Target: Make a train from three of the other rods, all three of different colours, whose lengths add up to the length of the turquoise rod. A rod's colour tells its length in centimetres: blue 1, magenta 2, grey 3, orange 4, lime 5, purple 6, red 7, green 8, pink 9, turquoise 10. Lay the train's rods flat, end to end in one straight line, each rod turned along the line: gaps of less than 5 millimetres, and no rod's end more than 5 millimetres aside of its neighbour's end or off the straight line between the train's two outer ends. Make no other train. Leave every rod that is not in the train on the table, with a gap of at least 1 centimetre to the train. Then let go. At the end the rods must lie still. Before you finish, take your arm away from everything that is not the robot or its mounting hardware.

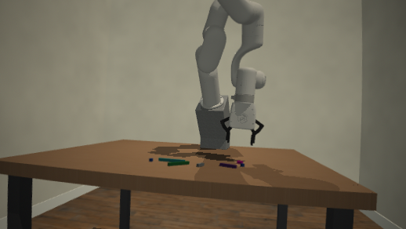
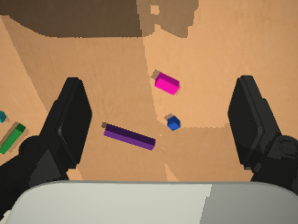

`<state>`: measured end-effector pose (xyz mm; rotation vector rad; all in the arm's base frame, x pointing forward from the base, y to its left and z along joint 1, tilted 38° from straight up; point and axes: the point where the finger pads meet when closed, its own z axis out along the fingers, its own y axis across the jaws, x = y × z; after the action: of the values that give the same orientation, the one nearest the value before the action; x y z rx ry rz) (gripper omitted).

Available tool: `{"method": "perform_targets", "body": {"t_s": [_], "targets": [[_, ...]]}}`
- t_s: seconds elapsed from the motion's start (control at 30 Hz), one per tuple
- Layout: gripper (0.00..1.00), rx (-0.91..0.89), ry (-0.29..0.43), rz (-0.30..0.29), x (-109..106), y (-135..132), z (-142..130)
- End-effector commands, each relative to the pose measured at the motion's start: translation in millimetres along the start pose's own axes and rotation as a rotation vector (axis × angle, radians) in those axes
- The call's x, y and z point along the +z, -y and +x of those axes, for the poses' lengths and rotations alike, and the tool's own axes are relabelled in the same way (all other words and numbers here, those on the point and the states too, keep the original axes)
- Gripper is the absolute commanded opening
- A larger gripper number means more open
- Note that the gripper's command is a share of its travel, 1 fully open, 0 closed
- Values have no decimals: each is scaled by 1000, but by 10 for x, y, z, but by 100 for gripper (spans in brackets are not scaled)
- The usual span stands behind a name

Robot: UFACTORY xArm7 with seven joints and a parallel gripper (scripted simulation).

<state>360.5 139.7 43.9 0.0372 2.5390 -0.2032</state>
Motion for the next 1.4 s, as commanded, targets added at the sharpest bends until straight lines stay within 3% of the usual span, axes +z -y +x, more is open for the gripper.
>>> {"method": "perform_targets", "body": {"t_s": [0.0,1.37], "targets": [[100,0,4,-5,0,-4,1],[100,14,47,-44,-18,-117,-76]]}}
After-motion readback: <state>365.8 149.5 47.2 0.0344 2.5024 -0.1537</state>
